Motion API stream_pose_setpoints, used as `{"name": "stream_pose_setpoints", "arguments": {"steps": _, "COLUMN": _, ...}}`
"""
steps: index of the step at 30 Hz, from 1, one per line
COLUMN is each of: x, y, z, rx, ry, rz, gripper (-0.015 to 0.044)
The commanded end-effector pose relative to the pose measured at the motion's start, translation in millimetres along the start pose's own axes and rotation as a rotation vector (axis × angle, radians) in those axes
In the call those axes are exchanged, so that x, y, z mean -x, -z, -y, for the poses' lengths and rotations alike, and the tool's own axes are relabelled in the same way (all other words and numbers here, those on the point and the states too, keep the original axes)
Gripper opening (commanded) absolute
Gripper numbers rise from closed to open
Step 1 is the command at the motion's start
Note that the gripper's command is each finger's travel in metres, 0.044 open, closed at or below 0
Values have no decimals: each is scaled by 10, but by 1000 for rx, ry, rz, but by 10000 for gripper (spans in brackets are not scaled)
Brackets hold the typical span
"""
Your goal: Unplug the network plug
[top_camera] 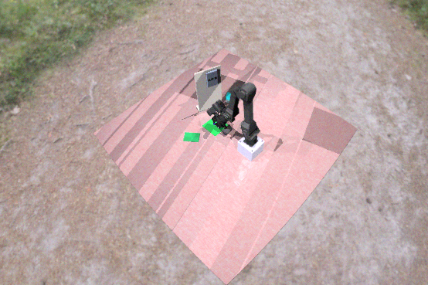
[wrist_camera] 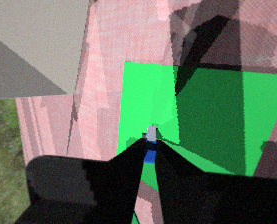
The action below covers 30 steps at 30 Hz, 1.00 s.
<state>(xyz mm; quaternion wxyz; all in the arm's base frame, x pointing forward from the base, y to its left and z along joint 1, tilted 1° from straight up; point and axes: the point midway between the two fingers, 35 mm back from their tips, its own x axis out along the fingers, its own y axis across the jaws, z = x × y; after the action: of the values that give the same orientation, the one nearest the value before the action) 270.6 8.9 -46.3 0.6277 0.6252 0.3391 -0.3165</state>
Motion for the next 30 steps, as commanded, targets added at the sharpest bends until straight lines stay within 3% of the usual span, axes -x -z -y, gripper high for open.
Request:
{"name": "stream_pose_setpoints", "arguments": {"steps": 1, "x": 1, "y": 0, "z": 1, "rx": 0, "ry": 1, "rz": 0, "gripper": 79}}
{"name": "stream_pose_setpoints", "arguments": {"steps": 4, "x": 1, "y": 0, "z": 1, "rx": 0, "ry": 1, "rz": 0, "gripper": 156}}
{"name": "stream_pose_setpoints", "arguments": {"steps": 30, "x": 128, "y": -6, "z": -12, "rx": -1, "ry": 1, "rz": 1, "gripper": 156}}
